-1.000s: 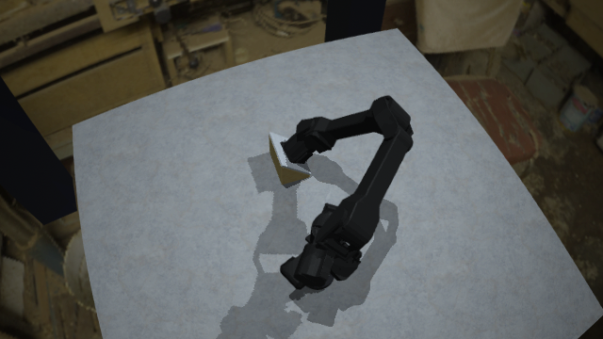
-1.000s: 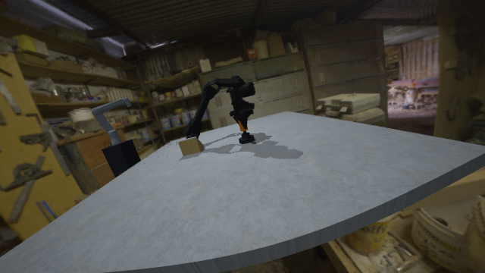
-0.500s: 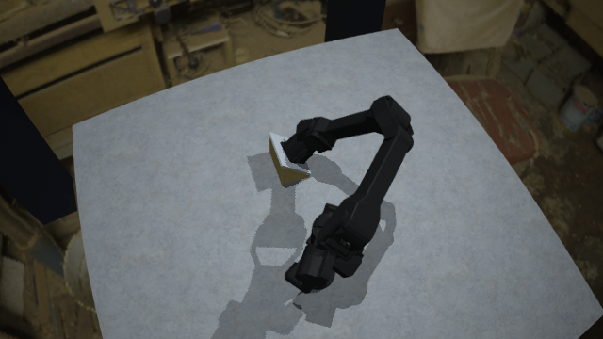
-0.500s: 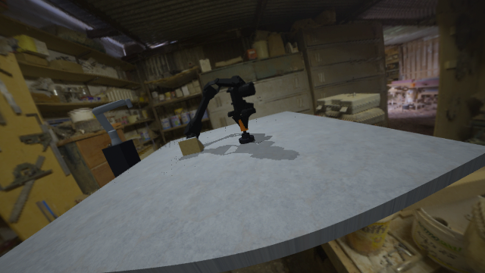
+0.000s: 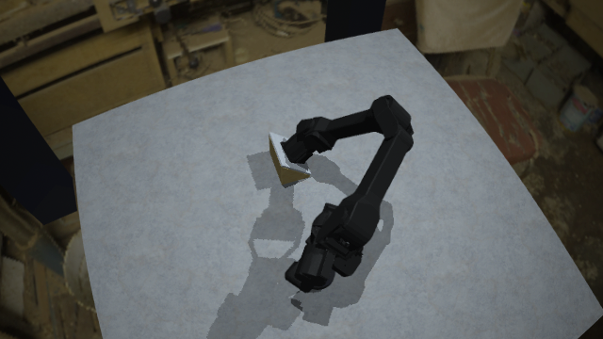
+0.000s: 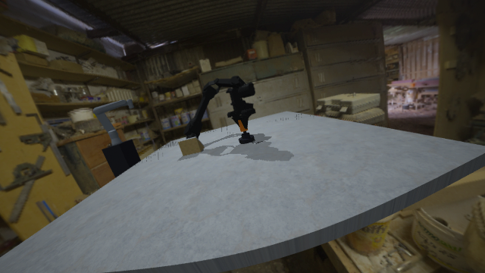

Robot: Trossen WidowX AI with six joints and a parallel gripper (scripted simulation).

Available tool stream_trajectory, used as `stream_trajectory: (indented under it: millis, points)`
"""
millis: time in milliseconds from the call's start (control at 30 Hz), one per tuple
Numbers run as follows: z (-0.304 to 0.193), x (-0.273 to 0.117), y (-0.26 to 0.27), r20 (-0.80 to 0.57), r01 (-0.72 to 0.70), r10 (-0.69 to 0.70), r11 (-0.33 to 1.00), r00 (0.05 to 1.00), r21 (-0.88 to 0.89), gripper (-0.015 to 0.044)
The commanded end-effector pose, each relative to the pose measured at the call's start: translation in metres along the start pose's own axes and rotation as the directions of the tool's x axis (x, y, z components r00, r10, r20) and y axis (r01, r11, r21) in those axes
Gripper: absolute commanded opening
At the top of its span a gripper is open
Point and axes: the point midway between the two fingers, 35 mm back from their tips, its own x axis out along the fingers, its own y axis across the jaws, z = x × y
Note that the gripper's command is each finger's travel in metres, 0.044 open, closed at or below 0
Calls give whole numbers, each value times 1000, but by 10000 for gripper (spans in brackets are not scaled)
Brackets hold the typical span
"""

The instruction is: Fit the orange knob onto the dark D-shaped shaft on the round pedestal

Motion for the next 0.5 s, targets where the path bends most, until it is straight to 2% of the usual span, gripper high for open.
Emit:
stream_trajectory:
  millis: [0,467]
  points:
    - [1,0,-1,2,0,0,1000,1000,-5,0]
    - [2,-4,0,2,0,0,1000,1000,-4,0]
